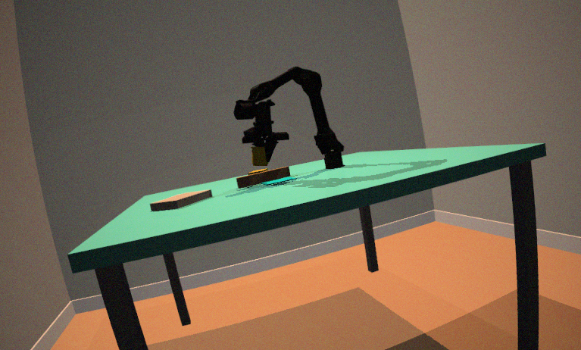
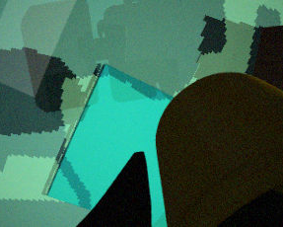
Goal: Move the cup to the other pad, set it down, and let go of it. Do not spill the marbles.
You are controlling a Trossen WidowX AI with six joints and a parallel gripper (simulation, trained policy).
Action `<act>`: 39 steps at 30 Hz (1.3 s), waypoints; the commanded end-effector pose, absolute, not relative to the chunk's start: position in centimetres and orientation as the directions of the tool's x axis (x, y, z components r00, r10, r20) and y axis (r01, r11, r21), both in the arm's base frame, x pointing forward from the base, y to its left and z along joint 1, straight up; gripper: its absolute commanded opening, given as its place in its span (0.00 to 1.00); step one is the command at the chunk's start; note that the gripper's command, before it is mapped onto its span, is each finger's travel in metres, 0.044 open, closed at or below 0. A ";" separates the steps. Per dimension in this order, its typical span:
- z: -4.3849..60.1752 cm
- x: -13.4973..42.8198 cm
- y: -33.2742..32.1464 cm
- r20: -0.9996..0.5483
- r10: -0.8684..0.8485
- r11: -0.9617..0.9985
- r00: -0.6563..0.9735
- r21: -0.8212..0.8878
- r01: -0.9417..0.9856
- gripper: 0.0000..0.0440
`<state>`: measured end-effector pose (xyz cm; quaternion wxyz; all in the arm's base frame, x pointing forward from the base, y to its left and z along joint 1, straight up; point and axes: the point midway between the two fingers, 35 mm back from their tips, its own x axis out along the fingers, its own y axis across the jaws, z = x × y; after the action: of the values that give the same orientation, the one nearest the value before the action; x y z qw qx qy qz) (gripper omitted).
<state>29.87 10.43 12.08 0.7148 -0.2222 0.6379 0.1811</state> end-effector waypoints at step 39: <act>7.5 27.5 10.5 -0.971 0.042 0.898 0.233 -0.066 -0.436 0.35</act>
<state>27.38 10.44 6.88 0.7574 -0.1735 0.6108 0.1526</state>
